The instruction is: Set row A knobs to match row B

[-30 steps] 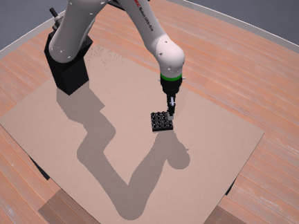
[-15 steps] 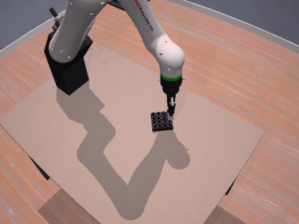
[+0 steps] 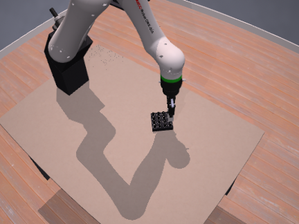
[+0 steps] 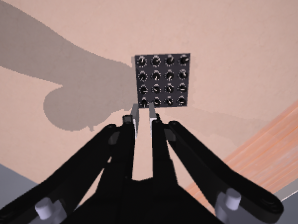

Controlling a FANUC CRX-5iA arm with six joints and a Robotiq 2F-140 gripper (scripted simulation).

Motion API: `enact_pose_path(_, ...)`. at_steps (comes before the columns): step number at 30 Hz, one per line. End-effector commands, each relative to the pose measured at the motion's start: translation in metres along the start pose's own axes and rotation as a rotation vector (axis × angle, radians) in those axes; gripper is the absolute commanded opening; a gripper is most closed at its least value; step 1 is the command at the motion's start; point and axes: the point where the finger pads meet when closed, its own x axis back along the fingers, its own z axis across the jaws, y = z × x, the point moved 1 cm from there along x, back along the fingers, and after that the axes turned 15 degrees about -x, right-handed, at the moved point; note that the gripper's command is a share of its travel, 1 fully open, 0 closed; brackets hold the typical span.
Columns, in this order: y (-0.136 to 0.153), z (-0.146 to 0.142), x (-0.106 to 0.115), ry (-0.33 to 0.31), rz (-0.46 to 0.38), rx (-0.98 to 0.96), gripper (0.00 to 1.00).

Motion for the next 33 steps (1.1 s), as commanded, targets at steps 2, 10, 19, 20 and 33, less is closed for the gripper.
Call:
enact_pose_path(2, 0.0, 0.0, -0.006, -0.001, -0.001, 0.0, 0.12)
enact_pose_path(10, 0.0, 0.0, -0.015, -0.001, -0.001, 0.0, 0.12)
enact_pose_path(19, 0.0, 0.0, -0.026, -0.001, -0.001, 0.0, 0.12)
enact_pose_path(20, 0.001, 0.0, -0.027, -0.001, -0.001, 0.0, 0.12)
enact_pose_path(33, 0.001, 0.0, -0.033, -0.001, -0.001, 0.0, 0.12)
